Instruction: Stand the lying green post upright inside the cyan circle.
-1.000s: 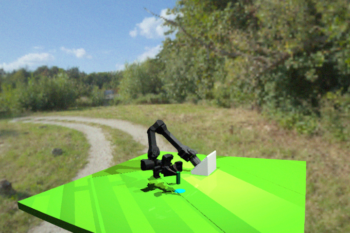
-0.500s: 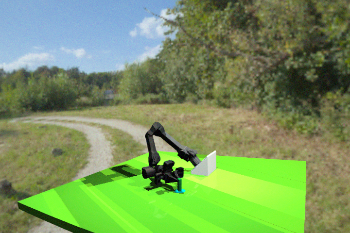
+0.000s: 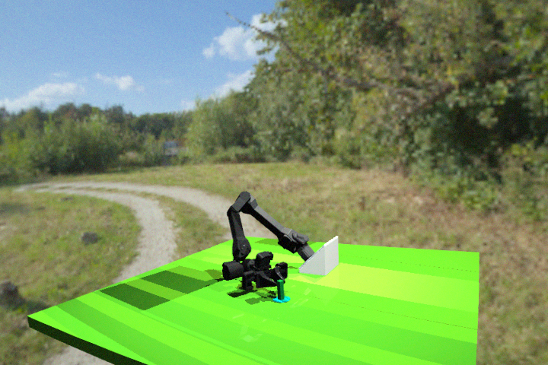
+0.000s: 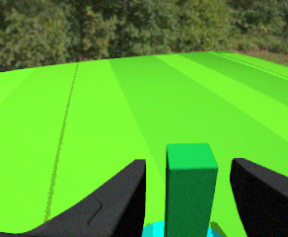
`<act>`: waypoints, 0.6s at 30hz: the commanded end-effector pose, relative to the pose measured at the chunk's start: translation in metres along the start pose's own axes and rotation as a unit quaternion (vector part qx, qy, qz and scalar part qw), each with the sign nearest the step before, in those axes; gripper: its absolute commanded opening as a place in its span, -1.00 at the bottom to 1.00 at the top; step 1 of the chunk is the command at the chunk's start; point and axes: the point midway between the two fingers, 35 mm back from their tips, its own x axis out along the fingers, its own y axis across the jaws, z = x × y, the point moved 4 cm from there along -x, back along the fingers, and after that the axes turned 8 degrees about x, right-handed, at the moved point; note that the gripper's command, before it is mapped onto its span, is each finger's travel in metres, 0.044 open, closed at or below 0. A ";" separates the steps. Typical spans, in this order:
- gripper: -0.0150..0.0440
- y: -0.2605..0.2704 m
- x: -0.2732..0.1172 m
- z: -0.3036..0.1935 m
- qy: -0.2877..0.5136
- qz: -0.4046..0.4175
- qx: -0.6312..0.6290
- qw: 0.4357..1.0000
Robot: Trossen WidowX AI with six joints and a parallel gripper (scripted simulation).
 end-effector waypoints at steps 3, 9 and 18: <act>0.56 0.001 0.000 0.000 -0.002 0.000 -0.002 1.000; 0.86 0.001 0.000 0.005 -0.002 0.001 -0.002 1.000; 0.86 0.010 -0.009 0.076 -0.006 0.003 -0.003 1.000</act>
